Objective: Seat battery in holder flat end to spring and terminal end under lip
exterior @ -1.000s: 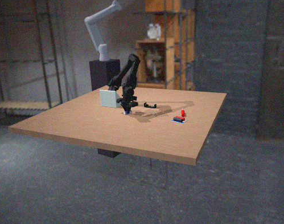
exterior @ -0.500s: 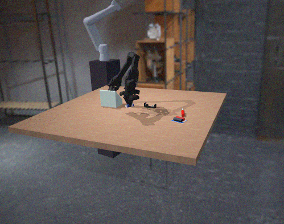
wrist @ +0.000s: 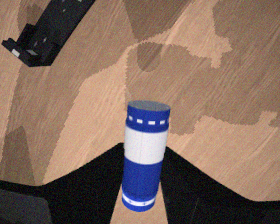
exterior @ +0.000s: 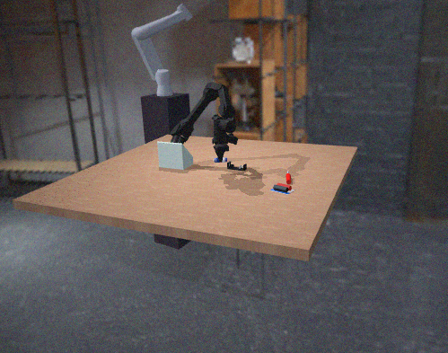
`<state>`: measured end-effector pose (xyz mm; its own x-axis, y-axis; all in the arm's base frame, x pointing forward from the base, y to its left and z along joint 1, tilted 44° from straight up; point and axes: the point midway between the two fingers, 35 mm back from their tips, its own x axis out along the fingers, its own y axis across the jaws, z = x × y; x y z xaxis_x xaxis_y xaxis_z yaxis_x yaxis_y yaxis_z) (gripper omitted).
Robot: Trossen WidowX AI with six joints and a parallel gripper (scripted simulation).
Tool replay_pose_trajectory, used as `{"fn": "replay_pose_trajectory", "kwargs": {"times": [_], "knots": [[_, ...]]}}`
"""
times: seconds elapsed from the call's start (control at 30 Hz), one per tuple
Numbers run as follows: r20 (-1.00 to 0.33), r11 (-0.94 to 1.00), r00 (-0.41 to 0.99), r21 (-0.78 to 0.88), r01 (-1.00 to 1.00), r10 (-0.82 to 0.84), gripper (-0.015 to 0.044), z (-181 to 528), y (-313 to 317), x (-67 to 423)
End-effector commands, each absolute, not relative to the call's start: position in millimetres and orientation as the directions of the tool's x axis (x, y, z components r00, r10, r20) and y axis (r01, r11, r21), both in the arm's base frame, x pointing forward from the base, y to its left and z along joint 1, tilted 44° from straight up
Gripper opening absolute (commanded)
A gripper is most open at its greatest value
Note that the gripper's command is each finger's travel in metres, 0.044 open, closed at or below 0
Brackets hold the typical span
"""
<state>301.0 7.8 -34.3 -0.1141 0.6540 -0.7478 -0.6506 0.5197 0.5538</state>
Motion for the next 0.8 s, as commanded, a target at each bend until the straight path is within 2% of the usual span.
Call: {"fn": "replay_pose_trajectory", "kwargs": {"times": [0.0,0.5,0.77], "knots": [[-0.749,0.581,-0.104,0.585,-0.566,0.654,0.0073,-17,22,310],[-0.745,0.733,-0.109,0.667,-0.133,0.658,0.0073,49,88,317],[-0.744,0.739,-0.136,0.667,-0.096,0.654,0.0073,51,96,315]]}}
